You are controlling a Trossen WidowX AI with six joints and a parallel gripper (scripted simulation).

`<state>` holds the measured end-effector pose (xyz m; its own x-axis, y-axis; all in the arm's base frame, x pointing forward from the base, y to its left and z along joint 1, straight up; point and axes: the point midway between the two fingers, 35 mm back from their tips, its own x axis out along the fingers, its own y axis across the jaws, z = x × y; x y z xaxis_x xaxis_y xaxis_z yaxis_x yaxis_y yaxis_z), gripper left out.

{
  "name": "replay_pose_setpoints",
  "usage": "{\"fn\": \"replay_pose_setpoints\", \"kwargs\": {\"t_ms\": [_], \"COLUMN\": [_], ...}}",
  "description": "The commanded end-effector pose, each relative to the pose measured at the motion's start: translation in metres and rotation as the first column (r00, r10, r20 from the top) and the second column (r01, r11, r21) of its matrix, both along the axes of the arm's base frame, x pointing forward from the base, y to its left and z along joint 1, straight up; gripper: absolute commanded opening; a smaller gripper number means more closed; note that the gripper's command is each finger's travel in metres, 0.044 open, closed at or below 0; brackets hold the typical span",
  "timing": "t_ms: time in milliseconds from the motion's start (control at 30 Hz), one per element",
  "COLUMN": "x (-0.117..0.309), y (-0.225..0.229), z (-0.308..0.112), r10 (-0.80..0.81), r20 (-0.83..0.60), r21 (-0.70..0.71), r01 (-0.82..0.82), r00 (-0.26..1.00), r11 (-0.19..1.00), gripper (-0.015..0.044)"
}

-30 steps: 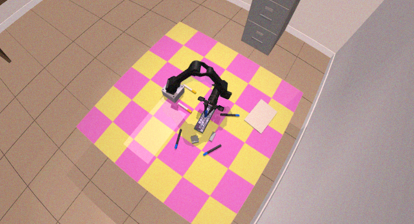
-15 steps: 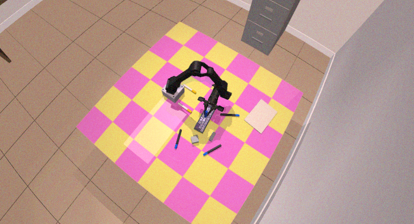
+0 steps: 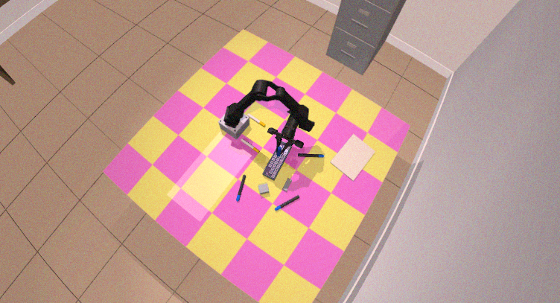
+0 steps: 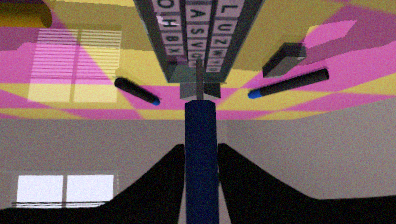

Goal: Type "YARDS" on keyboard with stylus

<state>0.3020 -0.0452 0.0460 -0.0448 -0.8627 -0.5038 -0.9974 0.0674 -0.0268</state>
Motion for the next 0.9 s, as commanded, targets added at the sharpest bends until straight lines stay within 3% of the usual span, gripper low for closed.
{"fn": "replay_pose_setpoints", "kwargs": {"t_ms": [0, 200, 267, 867], "x": [0.000, 0.000, 0.000, -0.005], "y": [0.000, 0.000, -0.003, -0.079], "z": [0.000, 0.000, 0.000, 0.005], "r10": [0.000, 0.000, 0.000, -0.001], "r20": [0.000, 0.000, 0.000, -0.001], "r21": [0.000, 0.000, 0.001, -0.006], "r01": [0.000, 0.000, 0.000, 0.001], "r00": [1.000, 1.000, 1.000, 1.000], "r11": [1.000, 1.000, 1.000, 1.000], "gripper": [0.0085, 0.0045, 0.0000, 0.0000]}}
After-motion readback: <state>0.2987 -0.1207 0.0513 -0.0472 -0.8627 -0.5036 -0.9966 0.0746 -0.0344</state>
